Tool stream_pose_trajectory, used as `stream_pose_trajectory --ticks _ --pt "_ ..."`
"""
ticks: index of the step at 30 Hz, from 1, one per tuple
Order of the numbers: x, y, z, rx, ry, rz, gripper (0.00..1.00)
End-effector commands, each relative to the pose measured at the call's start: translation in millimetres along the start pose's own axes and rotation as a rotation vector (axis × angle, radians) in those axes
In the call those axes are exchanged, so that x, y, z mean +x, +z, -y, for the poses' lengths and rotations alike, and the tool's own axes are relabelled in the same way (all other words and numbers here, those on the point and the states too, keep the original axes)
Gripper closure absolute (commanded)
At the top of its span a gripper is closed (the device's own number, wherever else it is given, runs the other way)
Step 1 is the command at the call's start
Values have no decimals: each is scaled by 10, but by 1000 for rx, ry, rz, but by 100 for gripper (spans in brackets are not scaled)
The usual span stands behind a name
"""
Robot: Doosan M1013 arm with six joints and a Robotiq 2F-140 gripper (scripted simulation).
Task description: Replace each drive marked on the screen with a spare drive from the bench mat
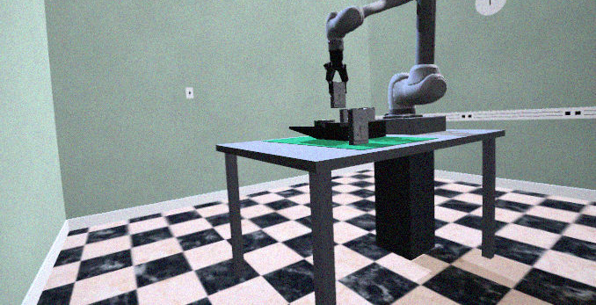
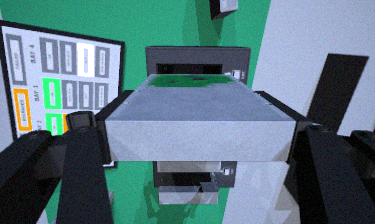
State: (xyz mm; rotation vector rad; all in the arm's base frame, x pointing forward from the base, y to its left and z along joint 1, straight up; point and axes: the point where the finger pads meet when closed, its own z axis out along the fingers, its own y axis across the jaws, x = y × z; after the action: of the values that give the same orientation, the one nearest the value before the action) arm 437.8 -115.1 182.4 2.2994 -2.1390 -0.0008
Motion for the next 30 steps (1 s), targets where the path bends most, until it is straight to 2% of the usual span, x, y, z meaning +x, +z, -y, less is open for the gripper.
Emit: stream_pose_trajectory --ticks 1,30 --pt "0 11 4 1 0 0 90" --pt "-1 464 6 1 0 0 90"
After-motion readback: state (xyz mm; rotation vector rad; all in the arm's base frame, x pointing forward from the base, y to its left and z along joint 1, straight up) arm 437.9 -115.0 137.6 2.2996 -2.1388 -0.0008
